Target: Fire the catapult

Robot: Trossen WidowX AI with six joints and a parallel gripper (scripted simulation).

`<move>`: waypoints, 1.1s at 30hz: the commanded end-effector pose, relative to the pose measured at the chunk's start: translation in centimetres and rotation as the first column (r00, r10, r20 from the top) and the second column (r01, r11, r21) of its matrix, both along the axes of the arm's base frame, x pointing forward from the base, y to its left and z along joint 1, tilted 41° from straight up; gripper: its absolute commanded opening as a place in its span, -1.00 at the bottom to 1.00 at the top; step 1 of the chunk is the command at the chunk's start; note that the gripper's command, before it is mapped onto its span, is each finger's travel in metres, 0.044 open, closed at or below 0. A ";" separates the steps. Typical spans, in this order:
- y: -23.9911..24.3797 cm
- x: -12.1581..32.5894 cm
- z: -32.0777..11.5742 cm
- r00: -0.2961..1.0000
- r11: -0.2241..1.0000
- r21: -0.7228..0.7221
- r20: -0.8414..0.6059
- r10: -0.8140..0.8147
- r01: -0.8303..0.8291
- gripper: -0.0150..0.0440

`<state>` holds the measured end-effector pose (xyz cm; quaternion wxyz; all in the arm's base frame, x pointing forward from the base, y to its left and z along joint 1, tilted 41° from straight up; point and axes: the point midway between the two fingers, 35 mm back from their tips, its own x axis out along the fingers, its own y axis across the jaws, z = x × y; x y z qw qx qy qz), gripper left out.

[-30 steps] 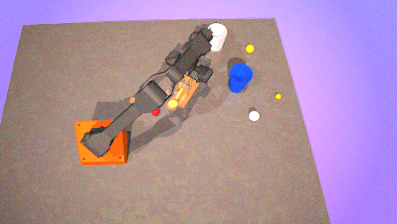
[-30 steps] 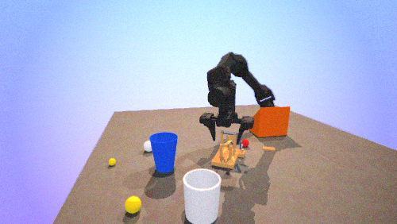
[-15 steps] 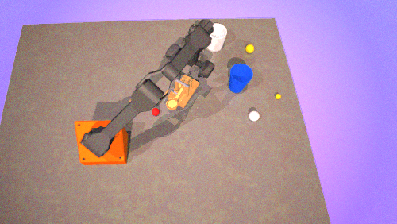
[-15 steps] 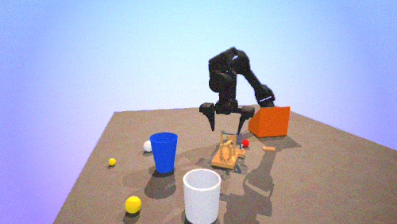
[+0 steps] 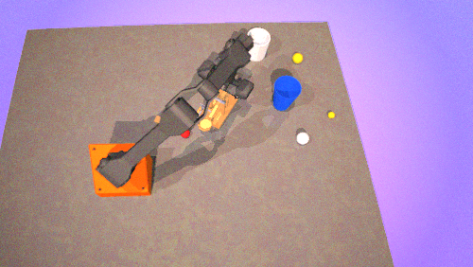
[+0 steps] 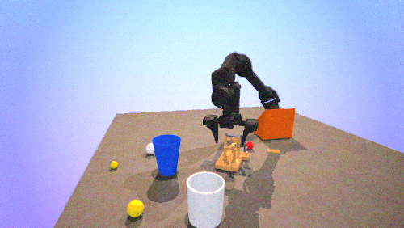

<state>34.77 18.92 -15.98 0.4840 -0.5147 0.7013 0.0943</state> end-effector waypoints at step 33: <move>-3.6 -0.3 -3.8 1.000 1.000 -0.015 -0.011 0.001 -0.001 1.00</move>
